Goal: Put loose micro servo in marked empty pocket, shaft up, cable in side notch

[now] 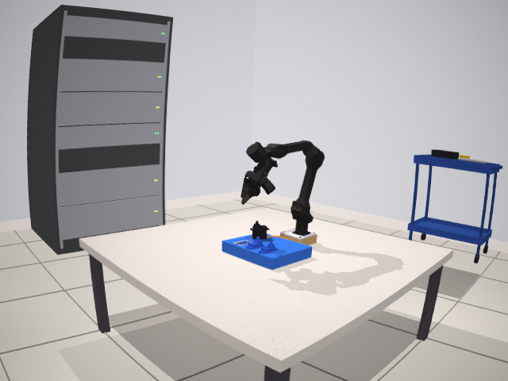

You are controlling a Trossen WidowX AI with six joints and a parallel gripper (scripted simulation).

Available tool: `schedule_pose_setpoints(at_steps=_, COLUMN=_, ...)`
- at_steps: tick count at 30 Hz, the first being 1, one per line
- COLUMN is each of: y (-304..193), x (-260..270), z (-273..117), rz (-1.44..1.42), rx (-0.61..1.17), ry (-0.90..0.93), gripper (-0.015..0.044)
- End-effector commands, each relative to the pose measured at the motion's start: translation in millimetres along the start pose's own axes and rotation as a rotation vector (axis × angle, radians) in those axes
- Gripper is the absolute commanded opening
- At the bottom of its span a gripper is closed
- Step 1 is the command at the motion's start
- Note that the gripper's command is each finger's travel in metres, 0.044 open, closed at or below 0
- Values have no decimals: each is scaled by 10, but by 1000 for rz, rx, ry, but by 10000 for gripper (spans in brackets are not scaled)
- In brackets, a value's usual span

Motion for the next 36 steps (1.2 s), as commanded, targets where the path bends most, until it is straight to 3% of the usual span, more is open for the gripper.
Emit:
schedule_pose_setpoints(at_steps=1, y=37, x=207, z=62, rz=-73, rx=-57, ry=88, gripper=440)
schedule_pose_setpoints(at_steps=22, y=361, x=1178, z=32, rz=-426, rx=-533, ry=410, gripper=440)
schedule_pose_setpoints(at_steps=36, y=475, x=1323, z=228, rz=-435, rx=-552, ry=414, gripper=440)
Point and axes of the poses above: the point midway between the two fingers, 35 mm back from their tips, its own z axis out along the fingers, its own x axis across the jaws, y = z × x, the point moved 7 cm from there along -z, back along the fingers, and after that the axes turned 4 degrees about z, right-handed, at the moved point
